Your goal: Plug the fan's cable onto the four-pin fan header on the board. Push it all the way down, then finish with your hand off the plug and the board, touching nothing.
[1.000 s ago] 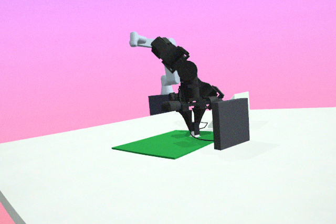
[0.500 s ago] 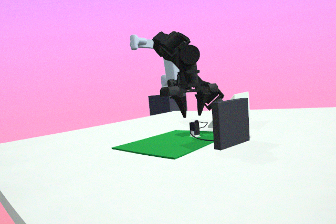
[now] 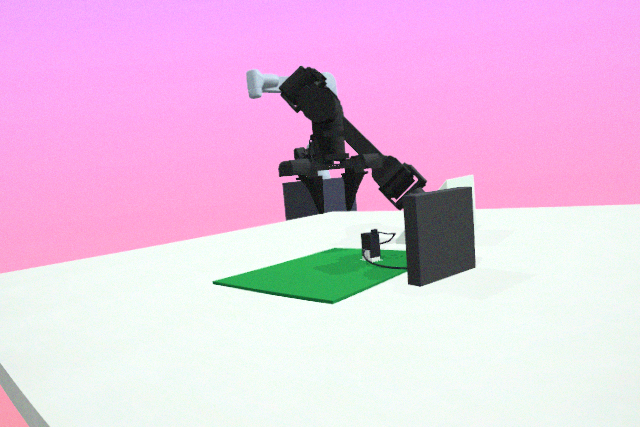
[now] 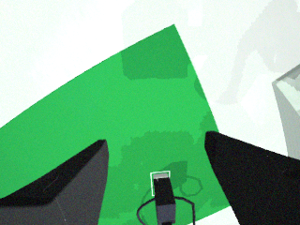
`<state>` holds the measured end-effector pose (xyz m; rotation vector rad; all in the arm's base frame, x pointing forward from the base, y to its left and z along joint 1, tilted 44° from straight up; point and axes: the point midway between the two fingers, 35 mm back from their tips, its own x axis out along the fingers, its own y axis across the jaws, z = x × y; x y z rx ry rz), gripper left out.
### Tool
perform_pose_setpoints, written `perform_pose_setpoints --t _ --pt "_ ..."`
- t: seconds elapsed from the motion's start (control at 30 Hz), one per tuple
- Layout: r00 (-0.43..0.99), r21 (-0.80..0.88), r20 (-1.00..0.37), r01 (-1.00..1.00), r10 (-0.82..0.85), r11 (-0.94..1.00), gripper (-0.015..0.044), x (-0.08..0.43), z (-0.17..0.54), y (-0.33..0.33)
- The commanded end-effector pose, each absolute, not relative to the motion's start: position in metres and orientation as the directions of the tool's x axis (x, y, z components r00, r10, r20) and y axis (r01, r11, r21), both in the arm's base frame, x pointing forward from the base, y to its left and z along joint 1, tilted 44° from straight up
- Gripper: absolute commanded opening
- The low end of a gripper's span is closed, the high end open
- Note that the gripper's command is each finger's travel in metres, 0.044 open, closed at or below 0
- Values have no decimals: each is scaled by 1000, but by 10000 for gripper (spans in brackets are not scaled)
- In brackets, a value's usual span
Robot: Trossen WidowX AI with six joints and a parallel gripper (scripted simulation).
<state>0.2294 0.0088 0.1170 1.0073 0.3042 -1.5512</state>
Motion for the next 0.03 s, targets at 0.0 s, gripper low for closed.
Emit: perform_pose_setpoints --t 0.0 --pt "72 330 -727 909 -683 -256 260 213 129 -10"
